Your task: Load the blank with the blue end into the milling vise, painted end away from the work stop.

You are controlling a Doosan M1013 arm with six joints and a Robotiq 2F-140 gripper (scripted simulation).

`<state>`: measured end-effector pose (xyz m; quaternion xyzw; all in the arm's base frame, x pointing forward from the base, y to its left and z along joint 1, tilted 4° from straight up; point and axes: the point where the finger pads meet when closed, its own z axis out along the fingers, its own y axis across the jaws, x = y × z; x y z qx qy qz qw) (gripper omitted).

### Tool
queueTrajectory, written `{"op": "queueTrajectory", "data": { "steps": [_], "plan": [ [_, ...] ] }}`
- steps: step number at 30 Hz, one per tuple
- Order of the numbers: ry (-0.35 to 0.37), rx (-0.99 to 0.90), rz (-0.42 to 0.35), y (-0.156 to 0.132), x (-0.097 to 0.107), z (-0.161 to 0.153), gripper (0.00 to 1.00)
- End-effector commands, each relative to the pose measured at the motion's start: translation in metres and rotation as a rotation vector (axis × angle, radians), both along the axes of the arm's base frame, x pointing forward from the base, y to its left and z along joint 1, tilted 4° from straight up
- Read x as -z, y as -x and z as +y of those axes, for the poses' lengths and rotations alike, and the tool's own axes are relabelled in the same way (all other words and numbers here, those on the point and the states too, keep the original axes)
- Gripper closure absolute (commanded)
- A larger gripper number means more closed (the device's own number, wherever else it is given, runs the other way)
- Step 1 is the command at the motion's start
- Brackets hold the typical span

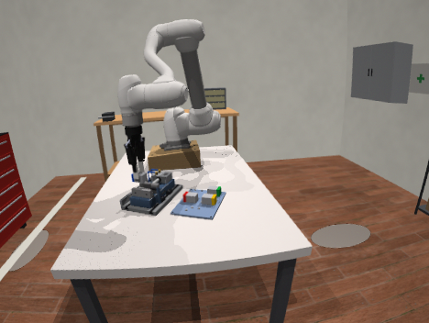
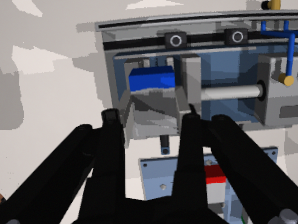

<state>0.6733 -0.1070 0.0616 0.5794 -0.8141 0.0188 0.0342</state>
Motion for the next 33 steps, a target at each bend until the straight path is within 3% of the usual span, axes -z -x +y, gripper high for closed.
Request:
{"op": "queueTrajectory", "data": {
  "steps": [1, 33],
  "plan": [
    [0.0, 0.0, 0.0, 0.0005, -0.0001, 0.0015, 1.0],
    [0.0, 0.0, 0.0, 0.0041, 0.0001, 0.0104, 1.0]
  ]
}}
